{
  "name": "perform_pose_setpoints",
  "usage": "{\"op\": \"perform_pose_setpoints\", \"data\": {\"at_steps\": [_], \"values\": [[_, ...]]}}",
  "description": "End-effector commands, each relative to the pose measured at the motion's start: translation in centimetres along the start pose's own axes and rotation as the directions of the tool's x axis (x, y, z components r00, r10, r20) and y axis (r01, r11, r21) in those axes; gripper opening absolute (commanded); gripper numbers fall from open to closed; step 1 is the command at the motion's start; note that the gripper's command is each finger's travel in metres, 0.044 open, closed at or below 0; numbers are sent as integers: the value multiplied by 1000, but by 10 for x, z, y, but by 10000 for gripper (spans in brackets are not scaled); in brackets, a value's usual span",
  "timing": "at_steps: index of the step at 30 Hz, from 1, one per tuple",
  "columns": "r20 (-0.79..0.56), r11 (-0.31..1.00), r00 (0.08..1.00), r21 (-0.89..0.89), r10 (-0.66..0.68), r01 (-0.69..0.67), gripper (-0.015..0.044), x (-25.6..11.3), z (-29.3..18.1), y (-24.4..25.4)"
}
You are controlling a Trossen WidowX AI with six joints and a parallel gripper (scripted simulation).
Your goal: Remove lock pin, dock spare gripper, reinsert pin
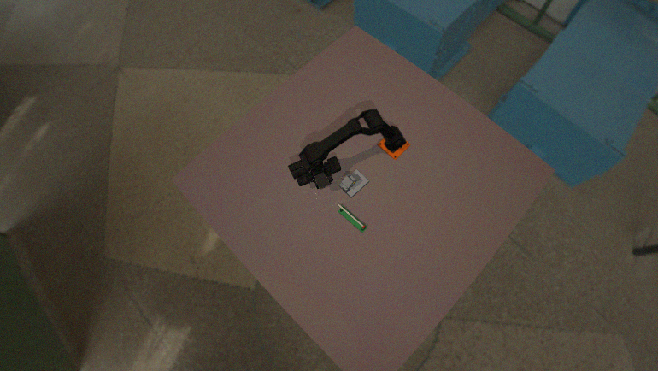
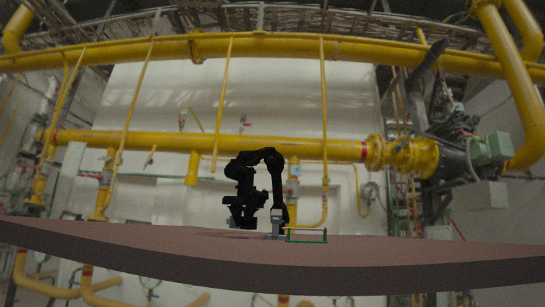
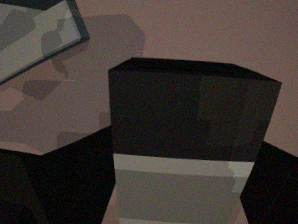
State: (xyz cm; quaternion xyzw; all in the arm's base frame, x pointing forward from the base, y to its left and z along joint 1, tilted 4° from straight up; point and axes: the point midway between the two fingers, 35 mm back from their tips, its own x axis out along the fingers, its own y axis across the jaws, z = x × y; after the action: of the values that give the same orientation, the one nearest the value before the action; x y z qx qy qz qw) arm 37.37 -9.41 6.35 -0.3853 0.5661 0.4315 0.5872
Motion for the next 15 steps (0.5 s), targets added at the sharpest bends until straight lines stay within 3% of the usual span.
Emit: {"op": "perform_pose_setpoints", "data": {"at_steps": [1,5,15], "values": [[1,1000,1000,-5,-24,24,0,-14,1,-2],[1,1000,1000,17,-11,11,0,-7,0,-1],[1,965,1000,261,-12,11,0,-8,-1,0]]}}
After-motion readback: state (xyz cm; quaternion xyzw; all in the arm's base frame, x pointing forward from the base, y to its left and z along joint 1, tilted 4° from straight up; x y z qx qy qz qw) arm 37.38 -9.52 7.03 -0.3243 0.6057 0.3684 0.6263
